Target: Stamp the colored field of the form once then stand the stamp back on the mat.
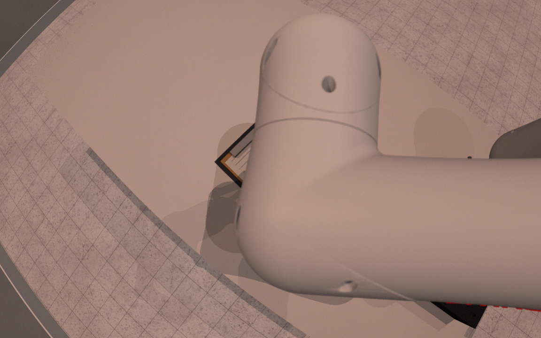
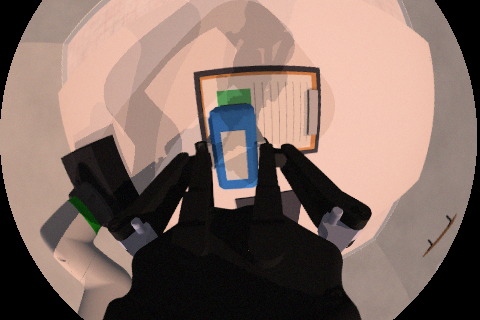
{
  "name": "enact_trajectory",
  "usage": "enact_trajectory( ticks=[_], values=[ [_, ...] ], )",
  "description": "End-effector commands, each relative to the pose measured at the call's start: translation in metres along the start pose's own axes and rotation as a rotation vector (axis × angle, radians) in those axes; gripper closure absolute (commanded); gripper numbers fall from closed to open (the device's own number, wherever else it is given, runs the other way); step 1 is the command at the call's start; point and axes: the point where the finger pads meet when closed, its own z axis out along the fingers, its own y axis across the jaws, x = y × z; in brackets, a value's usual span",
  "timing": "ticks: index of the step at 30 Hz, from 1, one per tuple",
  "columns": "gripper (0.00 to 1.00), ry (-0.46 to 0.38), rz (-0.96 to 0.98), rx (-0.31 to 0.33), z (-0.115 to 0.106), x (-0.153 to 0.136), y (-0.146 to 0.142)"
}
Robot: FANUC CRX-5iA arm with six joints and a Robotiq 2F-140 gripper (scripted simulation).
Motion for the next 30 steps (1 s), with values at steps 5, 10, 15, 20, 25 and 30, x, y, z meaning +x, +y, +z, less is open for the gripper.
enact_trajectory(
  ticks=[5,10,15,20,25,30],
  values=[
    [0.83,-0.012,0.006,-0.007,-0.001,0.045,-0.008],
    [0.83,-0.012,0.006,-0.007,-0.002,0.066,-0.012],
    [0.83,-0.012,0.006,-0.007,-0.002,0.067,-0.012],
    [0.83,-0.012,0.006,-0.007,-0.002,0.066,-0.012],
    [0.83,-0.012,0.006,-0.007,-0.002,0.053,-0.009],
    [0.83,-0.012,0.006,-0.007,-0.001,0.022,-0.001]
  ],
)
